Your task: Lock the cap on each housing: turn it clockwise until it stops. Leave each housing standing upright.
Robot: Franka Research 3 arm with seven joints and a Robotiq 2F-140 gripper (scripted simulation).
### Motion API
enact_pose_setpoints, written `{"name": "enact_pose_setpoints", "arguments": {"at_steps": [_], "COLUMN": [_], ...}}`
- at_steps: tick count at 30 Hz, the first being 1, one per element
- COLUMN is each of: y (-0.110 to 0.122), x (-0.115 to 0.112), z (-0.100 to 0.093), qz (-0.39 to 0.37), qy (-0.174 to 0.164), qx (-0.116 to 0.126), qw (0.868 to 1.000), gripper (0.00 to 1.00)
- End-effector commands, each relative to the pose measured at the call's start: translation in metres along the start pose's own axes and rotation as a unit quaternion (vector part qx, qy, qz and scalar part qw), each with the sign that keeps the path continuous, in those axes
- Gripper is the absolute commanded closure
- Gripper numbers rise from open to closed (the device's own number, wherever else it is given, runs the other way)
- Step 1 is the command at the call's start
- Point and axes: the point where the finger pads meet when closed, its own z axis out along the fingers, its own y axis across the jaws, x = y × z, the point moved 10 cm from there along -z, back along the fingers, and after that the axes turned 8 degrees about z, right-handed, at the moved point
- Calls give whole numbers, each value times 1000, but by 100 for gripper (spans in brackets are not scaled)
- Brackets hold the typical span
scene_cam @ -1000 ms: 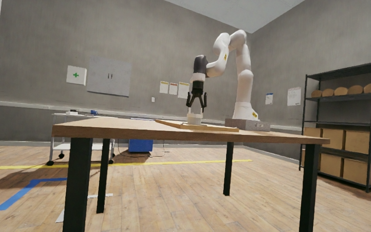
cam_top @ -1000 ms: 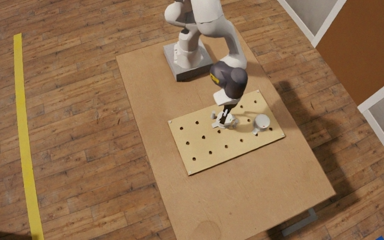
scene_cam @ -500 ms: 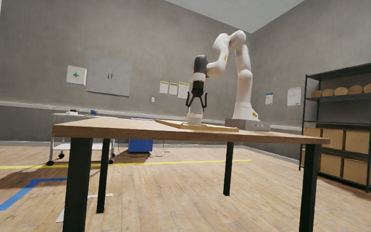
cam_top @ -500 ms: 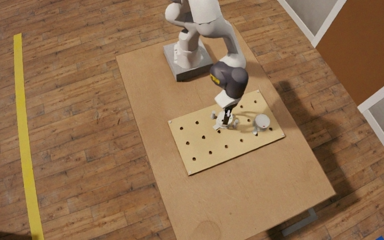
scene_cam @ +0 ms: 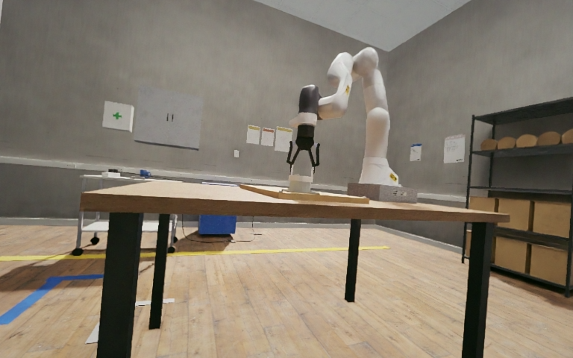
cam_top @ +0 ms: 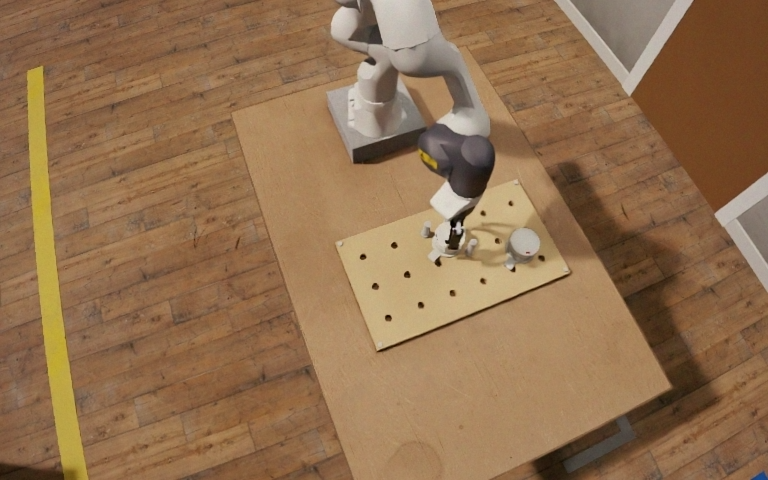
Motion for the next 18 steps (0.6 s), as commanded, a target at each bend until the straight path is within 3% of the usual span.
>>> {"name": "enact_pose_setpoints", "arguments": {"at_steps": [1,18], "y": [0,7], "x": [1,-1], "z": [1,1], "qz": [-18,-18], "qy": [1,1], "qx": [-3,-3], "qw": [1000,1000], "gripper": [90,90]}}
